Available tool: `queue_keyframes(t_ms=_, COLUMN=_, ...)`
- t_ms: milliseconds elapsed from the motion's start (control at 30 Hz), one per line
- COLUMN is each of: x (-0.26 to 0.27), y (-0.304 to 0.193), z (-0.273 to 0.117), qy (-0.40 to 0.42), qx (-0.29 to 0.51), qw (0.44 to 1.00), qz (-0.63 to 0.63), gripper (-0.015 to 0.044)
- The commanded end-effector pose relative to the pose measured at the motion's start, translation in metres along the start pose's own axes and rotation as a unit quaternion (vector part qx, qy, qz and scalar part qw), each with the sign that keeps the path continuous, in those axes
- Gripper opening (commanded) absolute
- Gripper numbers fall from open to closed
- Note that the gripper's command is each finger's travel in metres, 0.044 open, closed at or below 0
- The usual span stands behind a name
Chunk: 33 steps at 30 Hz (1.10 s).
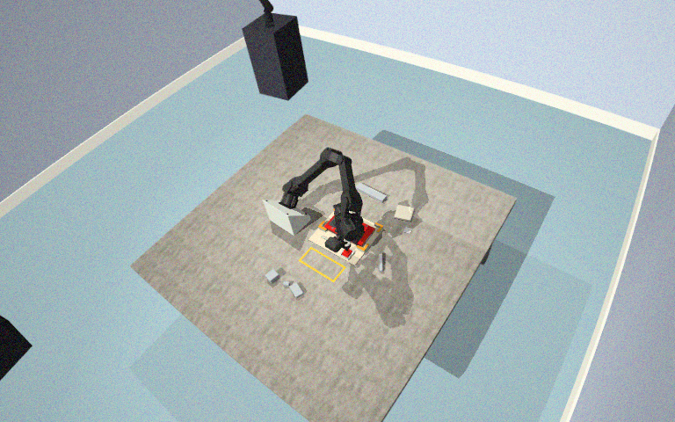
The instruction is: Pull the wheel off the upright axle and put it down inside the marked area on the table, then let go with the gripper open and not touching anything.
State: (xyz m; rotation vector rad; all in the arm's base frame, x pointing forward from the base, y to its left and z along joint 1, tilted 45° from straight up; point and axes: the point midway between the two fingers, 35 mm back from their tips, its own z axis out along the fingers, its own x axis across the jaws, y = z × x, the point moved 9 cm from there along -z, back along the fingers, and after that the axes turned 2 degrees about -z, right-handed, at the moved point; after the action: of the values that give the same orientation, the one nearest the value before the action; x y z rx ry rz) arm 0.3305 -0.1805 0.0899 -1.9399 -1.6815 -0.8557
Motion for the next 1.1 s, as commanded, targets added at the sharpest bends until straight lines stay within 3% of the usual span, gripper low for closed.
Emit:
queue_keyframes(t_ms=0, x=0.000, y=0.000, z=-0.003, qy=-0.002, qx=-0.001, qw=1.000, qz=-0.003, gripper=0.0000)
queue_keyframes(t_ms=633, x=0.001, y=-0.002, z=-0.033, qy=0.000, qx=-0.001, qw=1.000, qz=0.001, gripper=0.0000)
queue_keyframes(t_ms=1067, x=-0.080, y=-0.048, z=-0.041, qy=-0.009, qx=-0.001, qw=1.000, qz=-0.002, gripper=0.0000)
